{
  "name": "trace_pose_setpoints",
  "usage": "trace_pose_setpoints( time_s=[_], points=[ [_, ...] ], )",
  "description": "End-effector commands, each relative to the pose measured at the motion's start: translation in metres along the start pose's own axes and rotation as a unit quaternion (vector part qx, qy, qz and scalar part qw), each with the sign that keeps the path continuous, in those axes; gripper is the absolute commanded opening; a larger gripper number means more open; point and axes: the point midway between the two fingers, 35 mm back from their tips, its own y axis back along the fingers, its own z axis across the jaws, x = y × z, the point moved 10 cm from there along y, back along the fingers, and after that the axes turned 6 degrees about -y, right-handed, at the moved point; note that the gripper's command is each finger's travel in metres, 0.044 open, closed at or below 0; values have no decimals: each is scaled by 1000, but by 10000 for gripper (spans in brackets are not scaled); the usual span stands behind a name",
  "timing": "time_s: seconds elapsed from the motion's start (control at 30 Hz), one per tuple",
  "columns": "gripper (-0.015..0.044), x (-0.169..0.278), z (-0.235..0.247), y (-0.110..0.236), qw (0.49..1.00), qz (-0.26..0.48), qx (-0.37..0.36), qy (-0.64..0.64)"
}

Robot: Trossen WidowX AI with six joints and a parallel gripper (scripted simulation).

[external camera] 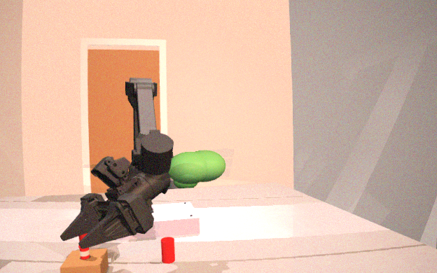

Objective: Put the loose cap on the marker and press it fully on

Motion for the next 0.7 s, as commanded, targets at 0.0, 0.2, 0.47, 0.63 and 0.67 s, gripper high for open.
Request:
trace_pose_setpoints(
  time_s=[0.0,0.2,0.47,0.63,0.67],
  points=[
    [374,0,1,0,1000,5,-1,1],
    [243,-3,18,18,982,182,-20,38],
    [243,-26,20,68,899,432,43,55],
    [243,-41,16,92,853,511,90,52],
    [243,-44,15,96,846,522,99,51]
  ],
)
